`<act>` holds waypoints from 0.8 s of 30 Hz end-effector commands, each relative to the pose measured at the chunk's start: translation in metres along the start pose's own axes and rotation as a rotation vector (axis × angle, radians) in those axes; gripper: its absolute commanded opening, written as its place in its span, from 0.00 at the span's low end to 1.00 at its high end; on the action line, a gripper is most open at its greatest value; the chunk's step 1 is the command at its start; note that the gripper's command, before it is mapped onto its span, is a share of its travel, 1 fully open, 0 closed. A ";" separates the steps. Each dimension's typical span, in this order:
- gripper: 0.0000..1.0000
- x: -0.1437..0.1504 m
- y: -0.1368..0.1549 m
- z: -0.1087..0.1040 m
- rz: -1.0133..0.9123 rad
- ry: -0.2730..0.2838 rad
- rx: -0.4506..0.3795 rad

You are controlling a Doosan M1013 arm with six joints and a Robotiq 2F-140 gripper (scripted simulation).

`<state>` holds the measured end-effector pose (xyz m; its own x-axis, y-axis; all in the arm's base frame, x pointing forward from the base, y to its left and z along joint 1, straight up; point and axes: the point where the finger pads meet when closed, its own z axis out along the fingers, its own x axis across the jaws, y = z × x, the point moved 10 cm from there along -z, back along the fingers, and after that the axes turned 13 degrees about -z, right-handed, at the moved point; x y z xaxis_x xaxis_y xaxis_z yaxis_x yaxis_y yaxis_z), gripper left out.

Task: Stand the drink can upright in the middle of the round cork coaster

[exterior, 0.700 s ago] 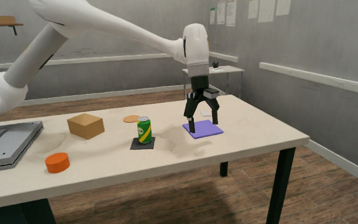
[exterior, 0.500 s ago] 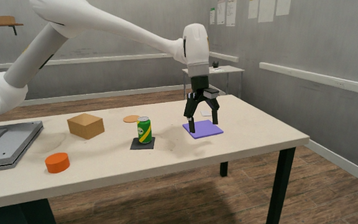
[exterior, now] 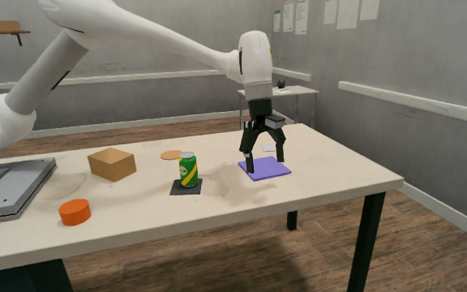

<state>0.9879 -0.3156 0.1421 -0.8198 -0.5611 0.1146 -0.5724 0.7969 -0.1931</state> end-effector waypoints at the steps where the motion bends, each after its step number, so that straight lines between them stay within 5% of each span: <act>1: 1.00 -0.001 0.014 -0.019 -0.044 -0.007 -0.010; 10: 1.00 0.014 0.095 -0.116 -0.512 -0.078 -0.065; 13: 1.00 0.017 0.104 -0.124 -0.565 -0.087 -0.069; 14: 1.00 0.024 0.127 -0.149 -0.703 -0.114 -0.082; 21: 1.00 0.057 0.192 -0.190 -1.056 -0.181 -0.097; 24: 1.00 0.092 0.220 -0.188 -1.211 -0.220 -0.097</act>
<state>0.8371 -0.1605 0.2843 0.0390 -0.9976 0.0579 -0.9992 -0.0388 0.0038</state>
